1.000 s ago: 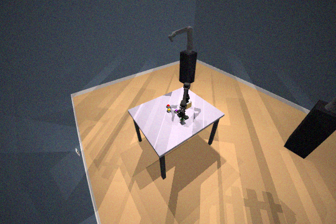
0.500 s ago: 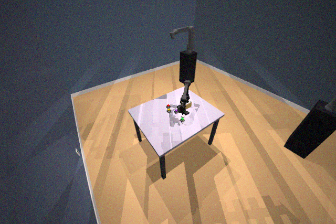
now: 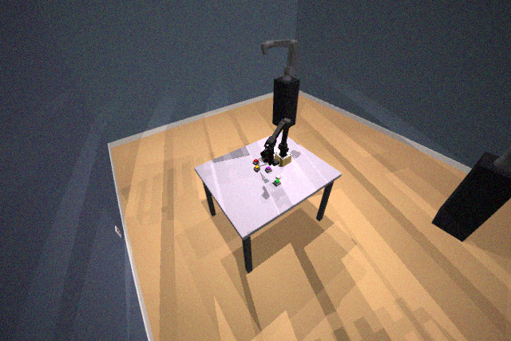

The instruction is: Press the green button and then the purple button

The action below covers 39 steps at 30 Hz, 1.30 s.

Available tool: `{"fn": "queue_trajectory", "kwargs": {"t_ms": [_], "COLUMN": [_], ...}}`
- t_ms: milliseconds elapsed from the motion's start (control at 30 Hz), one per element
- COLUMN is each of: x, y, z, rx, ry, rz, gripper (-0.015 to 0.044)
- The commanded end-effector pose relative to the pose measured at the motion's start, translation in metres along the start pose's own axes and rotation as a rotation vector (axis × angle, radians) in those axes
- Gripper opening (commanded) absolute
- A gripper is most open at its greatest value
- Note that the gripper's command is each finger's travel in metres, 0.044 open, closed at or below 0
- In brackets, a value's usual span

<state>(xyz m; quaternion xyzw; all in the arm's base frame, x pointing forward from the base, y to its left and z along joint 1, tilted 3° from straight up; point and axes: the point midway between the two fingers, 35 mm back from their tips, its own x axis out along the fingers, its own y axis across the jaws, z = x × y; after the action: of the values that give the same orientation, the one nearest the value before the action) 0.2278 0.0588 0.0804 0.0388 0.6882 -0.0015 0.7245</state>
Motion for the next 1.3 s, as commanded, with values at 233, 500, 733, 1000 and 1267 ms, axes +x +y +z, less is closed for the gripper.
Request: {"fn": "queue_trajectory", "kwargs": {"t_ms": [233,500,733,1000,1267], "x": [0.005,0.067,0.070,0.083,0.096], "y": [-0.063,-0.063,-0.063,-0.063,-0.063], "z": [-0.036,-0.036,-0.036,-0.036,-0.036], "rx": [0.009,0.009,0.009,0.009,0.009], "ry": [0.004,0.004,0.004,0.004,0.005], "rz": [-0.002,-0.002,-0.002,-0.002,-0.002], "gripper": [0.0020,0.0020,0.0020,0.0020,0.0020]}}
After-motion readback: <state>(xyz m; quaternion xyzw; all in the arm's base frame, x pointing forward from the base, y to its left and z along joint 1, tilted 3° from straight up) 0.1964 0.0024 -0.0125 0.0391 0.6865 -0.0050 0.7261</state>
